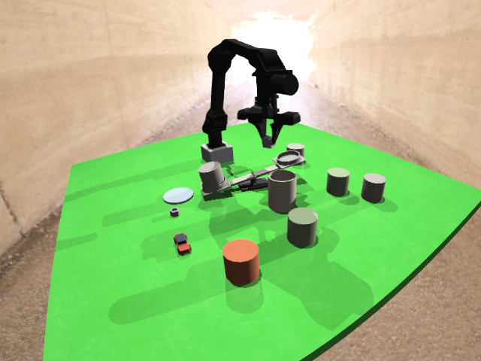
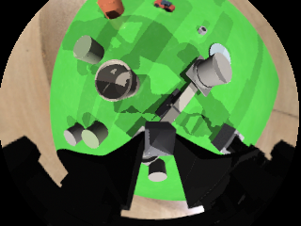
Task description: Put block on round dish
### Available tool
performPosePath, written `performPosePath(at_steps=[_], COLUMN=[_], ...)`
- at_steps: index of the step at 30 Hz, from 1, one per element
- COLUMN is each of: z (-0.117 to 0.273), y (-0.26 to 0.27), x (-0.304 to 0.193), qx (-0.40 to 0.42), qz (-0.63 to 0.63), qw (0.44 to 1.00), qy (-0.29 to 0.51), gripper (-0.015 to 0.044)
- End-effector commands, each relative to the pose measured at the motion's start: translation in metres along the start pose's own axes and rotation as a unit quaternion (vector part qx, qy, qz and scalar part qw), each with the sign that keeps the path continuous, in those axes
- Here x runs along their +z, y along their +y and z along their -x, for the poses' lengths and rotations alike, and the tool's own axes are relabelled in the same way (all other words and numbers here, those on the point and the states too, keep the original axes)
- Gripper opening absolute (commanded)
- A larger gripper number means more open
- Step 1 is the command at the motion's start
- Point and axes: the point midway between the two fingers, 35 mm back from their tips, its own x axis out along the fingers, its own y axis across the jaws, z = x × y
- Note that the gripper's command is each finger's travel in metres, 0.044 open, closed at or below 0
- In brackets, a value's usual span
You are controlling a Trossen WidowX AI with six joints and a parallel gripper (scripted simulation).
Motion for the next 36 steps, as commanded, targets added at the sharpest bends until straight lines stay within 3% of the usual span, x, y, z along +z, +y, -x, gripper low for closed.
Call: performPosePath(at_steps=[1, 36], z=[-0.003, -0.044], y=[-0.005, -0.112], x=[0.014, 0.150], qx=[0.004, 0.002], qz=[0.004, 0.008], qw=[1.000, 1.000], qy=[0.000, -0.018], gripper=[0.0000, 0.0000])
